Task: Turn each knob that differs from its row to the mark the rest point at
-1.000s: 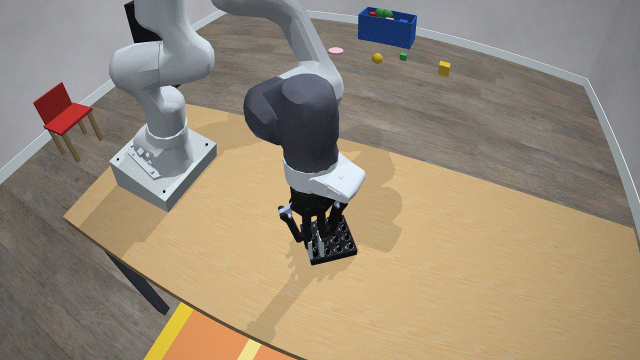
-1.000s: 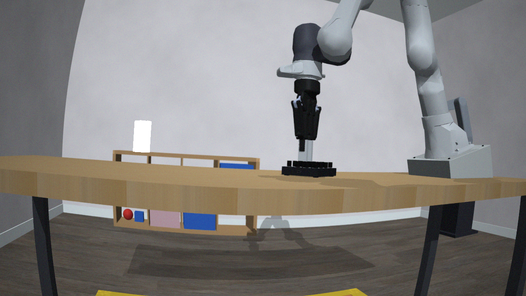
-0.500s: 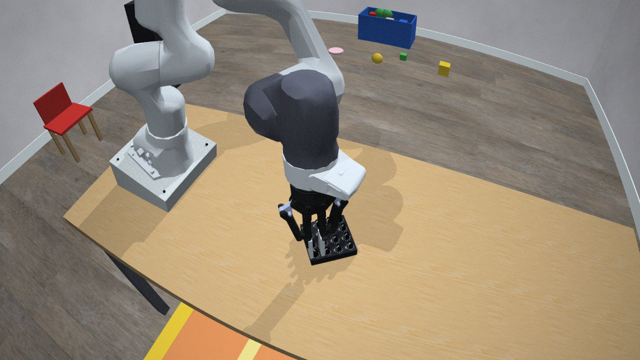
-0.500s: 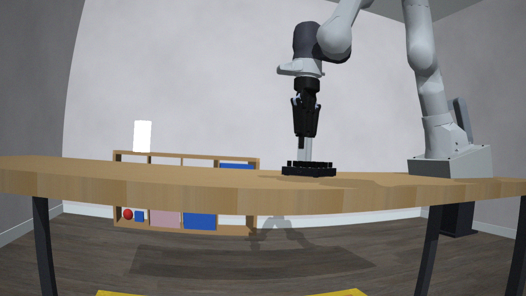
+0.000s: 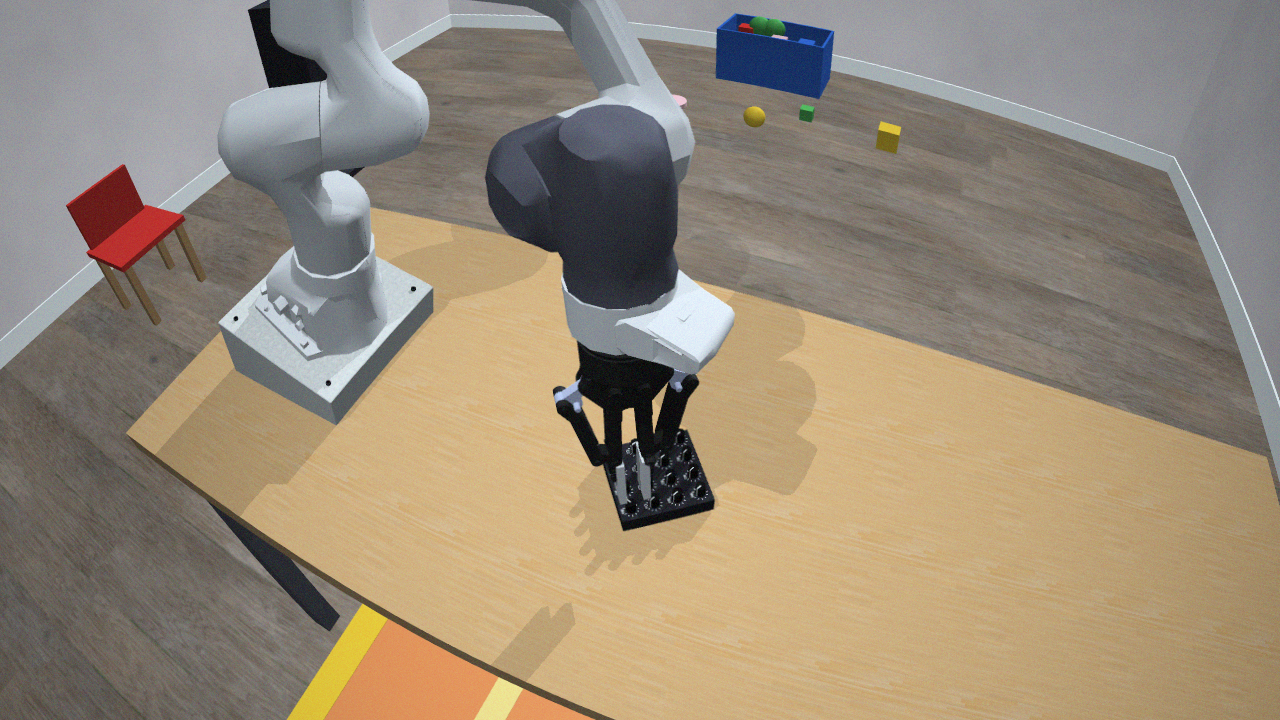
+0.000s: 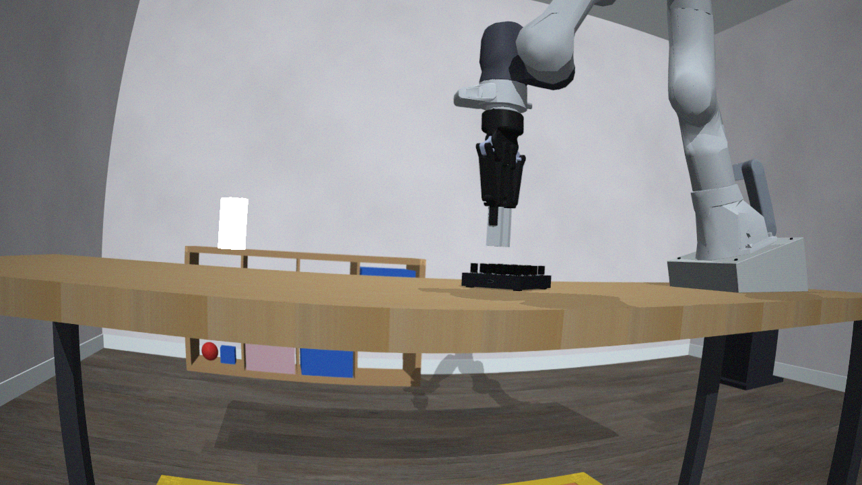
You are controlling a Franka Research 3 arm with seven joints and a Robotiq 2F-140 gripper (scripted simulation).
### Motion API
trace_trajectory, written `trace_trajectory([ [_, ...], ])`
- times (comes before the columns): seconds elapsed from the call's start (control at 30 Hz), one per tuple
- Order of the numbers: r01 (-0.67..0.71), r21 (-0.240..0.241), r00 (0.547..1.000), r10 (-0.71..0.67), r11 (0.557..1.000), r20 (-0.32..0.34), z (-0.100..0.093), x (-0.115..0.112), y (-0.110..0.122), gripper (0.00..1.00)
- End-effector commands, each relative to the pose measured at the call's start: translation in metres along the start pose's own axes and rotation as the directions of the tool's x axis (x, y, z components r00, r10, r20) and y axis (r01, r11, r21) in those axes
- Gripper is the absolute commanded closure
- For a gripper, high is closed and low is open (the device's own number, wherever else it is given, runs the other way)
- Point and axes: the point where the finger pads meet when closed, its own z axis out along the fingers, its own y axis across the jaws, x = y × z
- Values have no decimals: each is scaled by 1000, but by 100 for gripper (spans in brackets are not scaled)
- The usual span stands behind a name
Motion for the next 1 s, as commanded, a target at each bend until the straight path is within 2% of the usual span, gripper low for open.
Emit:
trace_trajectory([
  [0.0, 14, -3, 1000, -14, 1000, 14, -1, -4, 2, 88],
  [0.3, 14, -3, 1000, -14, 1000, 14, -1, -4, 2, 88],
  [0.33, 14, -3, 1000, -14, 1000, 14, -1, -4, 2, 0],
  [0.6, 14, -3, 1000, -14, 1000, 14, -8, -4, 2, 0],
  [0.73, 14, -3, 1000, -14, 1000, 14, -24, -4, 1, 0],
  [0.93, 14, -3, 1000, -14, 1000, 14, -58, -3, 1, 0],
  [0.97, 14, -3, 1000, -14, 1000, 14, -58, -3, 1, 0],
])
